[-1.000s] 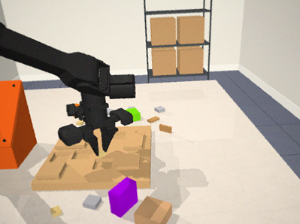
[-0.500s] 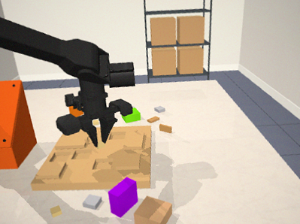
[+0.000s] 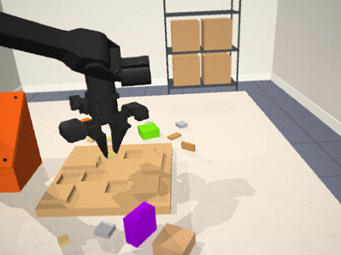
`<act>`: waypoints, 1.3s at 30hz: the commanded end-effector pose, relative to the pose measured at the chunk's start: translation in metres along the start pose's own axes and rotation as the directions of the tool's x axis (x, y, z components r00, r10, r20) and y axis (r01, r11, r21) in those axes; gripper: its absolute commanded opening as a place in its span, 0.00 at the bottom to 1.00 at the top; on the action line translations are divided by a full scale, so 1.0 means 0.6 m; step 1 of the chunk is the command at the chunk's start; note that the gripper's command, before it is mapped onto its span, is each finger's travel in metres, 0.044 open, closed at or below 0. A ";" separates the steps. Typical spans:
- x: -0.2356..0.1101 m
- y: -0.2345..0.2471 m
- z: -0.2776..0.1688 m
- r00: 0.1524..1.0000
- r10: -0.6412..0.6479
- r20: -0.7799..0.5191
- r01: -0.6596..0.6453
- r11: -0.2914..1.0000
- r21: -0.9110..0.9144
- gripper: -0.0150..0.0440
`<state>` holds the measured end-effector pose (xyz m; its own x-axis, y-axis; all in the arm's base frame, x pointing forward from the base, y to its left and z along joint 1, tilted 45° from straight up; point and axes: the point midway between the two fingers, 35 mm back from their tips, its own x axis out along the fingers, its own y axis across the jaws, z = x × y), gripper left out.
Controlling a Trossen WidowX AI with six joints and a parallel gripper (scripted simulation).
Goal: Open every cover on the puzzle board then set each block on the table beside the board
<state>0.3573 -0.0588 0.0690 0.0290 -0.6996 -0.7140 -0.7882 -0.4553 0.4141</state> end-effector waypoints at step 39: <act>-0.003 0.264 -0.061 1.000 -0.004 0.007 0.004 1.000 0.000 0.39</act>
<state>0.2634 -0.1465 0.1530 0.0235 -0.6943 -0.7193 -0.7901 -0.4538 0.4121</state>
